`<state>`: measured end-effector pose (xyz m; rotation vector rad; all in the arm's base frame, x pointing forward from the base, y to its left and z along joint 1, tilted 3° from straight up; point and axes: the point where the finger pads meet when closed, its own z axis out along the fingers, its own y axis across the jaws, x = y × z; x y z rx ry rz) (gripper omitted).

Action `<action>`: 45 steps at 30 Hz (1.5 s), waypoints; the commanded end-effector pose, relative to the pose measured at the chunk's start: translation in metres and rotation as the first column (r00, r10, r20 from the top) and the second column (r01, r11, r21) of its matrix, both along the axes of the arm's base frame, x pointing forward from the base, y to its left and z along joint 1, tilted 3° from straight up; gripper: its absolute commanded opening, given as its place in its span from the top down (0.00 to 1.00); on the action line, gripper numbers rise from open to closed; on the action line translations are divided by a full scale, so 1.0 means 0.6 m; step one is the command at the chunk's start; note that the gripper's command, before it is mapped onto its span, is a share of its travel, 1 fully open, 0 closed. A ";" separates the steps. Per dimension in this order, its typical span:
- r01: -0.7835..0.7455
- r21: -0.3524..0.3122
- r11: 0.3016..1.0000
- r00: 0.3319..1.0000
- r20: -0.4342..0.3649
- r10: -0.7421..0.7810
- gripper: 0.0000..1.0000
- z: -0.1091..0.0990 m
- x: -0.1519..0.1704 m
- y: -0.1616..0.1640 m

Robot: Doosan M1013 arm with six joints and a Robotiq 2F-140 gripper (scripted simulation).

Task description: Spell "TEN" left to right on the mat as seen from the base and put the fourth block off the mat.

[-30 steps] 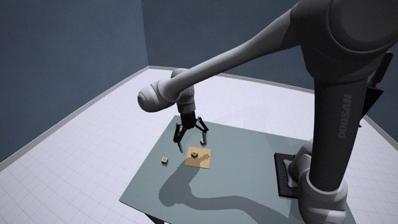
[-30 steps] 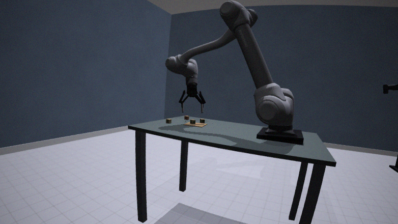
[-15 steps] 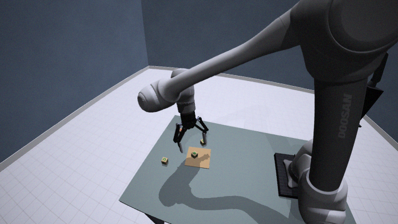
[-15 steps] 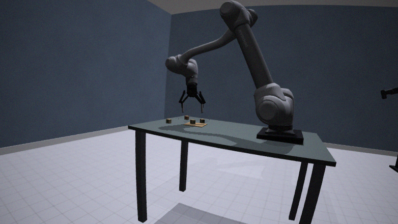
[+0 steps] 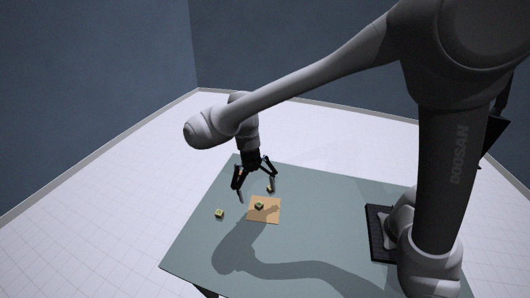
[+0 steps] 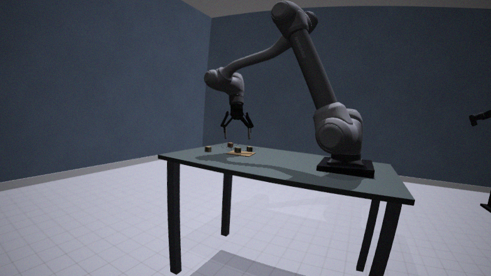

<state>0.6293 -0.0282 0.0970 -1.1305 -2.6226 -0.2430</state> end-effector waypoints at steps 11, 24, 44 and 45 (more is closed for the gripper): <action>0.001 0.002 1.000 1.000 0.000 -0.001 0.00 -0.009 -0.005 -0.016; -0.008 0.000 1.000 1.000 0.002 0.008 0.00 -0.022 -0.048 -0.195; -0.008 0.000 1.000 1.000 0.002 0.008 0.00 -0.022 -0.048 -0.195; -0.008 0.000 1.000 1.000 0.002 0.008 0.00 -0.022 -0.048 -0.195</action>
